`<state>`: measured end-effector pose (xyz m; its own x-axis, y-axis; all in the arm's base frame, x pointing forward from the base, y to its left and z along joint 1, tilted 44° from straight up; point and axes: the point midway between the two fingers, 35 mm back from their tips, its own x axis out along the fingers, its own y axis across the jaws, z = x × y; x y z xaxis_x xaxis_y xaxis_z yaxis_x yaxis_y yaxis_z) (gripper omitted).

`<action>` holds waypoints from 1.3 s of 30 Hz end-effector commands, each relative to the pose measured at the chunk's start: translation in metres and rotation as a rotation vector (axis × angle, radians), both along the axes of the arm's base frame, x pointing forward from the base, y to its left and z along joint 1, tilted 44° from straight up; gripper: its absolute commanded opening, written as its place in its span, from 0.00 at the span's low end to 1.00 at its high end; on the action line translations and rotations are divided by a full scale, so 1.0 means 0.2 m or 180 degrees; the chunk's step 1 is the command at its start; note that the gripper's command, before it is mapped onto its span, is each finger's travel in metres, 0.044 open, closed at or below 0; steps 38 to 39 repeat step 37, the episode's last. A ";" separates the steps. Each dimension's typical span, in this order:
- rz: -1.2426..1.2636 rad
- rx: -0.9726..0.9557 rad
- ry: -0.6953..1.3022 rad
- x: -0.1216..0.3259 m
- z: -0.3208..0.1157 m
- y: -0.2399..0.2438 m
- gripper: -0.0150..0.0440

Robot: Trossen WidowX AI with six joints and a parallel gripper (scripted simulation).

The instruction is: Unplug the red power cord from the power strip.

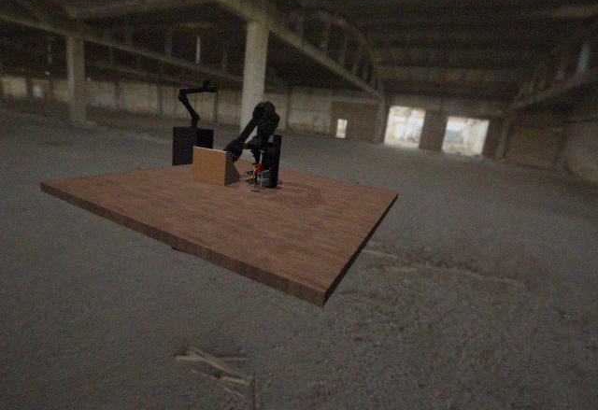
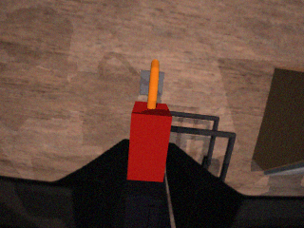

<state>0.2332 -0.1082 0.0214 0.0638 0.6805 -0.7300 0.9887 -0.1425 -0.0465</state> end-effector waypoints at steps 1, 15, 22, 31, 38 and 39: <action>0.0001 0.0000 -0.0002 0.00 0.00 0.01 0.57; 0.0001 -0.0012 -0.0002 -0.05 -0.15 -0.24 1.00; 0.0001 -0.0012 -0.0003 -0.05 -0.16 -0.25 1.00; 0.0001 -0.0012 -0.0003 -0.05 -0.16 -0.25 1.00; 0.0001 -0.0012 -0.0003 -0.05 -0.16 -0.25 1.00; 0.0001 -0.0012 -0.0003 -0.05 -0.16 -0.25 1.00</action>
